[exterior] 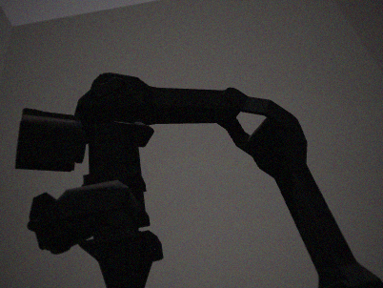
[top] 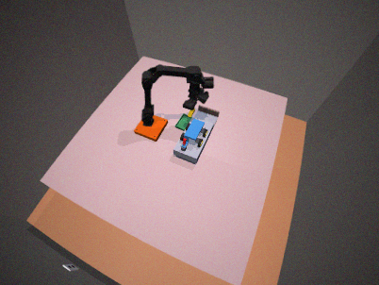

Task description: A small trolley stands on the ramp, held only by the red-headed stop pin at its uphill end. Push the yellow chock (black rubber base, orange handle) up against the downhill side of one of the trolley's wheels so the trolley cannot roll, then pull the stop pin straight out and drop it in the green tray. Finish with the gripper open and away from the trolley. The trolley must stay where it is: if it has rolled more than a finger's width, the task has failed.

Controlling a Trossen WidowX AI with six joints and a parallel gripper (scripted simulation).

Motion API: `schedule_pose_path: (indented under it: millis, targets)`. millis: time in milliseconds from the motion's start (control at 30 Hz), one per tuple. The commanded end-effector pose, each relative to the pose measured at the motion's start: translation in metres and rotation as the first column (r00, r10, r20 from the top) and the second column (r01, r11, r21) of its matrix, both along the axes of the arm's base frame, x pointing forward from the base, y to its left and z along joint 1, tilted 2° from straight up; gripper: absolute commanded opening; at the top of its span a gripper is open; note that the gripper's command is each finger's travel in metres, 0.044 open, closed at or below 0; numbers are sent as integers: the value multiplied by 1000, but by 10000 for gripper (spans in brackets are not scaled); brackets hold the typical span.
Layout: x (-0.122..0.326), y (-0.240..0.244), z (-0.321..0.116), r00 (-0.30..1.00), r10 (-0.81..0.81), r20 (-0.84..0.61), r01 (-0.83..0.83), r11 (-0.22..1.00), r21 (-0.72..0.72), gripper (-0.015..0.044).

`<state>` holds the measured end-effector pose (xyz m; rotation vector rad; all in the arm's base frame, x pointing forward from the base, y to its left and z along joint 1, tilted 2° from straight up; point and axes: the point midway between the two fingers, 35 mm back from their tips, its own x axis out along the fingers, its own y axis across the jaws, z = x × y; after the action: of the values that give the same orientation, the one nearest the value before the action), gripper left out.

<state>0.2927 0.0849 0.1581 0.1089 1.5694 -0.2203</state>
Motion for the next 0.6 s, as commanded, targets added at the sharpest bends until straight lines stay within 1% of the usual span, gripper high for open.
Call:
schedule_pose_path:
  millis: [0,200,567]
  targets:
    - [12,-2,0,1000,0,10,0,1000,-3,0]
    - [15,-3,-2,1000,0,10,0,1000,-3,0]
    - [17,-3,-29,1000,0,11,0,1000,-3,0]
